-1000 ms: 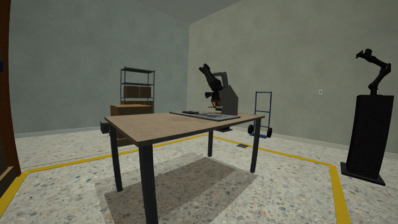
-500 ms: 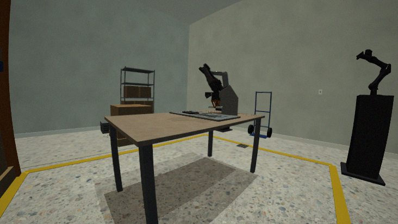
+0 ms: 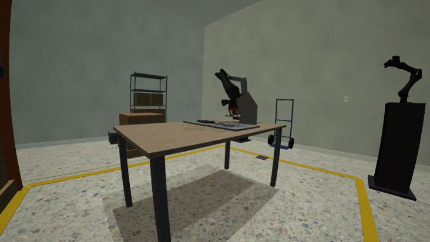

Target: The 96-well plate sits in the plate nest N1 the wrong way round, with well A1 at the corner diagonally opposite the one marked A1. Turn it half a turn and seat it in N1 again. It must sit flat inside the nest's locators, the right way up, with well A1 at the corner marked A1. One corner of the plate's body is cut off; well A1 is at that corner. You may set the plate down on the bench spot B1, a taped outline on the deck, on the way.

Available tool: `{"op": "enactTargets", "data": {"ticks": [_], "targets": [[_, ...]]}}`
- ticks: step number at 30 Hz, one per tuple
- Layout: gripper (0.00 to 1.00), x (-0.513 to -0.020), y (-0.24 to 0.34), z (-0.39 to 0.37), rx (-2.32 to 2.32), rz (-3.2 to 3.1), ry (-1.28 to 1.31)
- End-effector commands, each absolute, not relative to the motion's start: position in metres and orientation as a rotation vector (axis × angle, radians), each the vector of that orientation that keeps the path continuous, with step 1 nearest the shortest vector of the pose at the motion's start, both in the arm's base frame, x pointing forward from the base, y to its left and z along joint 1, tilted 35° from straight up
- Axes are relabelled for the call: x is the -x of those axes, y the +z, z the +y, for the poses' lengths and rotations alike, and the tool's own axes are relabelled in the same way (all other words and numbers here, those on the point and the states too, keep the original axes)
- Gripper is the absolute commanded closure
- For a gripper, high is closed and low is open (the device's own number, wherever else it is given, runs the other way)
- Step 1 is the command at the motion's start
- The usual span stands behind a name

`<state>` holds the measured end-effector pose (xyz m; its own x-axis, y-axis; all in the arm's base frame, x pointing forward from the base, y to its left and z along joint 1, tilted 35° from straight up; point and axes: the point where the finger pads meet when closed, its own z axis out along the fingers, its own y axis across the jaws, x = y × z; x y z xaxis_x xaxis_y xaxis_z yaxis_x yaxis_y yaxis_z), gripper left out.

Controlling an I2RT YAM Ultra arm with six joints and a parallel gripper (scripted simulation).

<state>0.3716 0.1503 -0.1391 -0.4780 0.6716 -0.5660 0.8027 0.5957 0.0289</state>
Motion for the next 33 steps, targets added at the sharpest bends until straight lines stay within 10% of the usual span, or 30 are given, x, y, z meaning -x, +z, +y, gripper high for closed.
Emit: {"op": "enactTargets", "data": {"ticks": [1, 33], "targets": [[1.00, -0.3725, -0.1344, 0.1555, -1.146, 2.289, -0.318], [1.00, -0.3740, -0.1376, 0.1539, -1.146, 2.289, -0.319]]}}
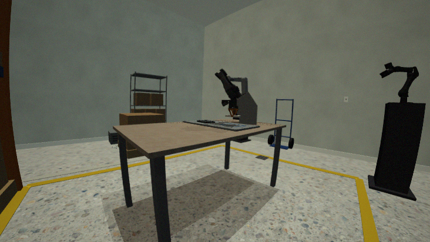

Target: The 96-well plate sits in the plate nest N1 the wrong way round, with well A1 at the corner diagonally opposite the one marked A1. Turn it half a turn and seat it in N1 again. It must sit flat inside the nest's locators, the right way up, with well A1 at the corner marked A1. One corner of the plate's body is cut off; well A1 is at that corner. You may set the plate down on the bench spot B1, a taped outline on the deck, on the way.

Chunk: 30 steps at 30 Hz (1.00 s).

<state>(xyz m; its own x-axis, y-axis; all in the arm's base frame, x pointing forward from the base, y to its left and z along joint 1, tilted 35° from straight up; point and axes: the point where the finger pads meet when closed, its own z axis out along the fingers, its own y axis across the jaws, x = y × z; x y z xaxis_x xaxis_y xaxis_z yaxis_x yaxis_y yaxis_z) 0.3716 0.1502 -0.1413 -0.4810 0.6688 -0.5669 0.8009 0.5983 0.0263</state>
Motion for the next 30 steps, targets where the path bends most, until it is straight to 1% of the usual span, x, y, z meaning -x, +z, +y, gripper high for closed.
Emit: {"op": "enactTargets", "data": {"ticks": [1, 30], "targets": [[1.00, -0.374, -0.138, 0.154, -1.146, 2.289, -0.319], [1.00, -0.381, -0.152, 0.146, -1.145, 2.289, -0.319]]}}
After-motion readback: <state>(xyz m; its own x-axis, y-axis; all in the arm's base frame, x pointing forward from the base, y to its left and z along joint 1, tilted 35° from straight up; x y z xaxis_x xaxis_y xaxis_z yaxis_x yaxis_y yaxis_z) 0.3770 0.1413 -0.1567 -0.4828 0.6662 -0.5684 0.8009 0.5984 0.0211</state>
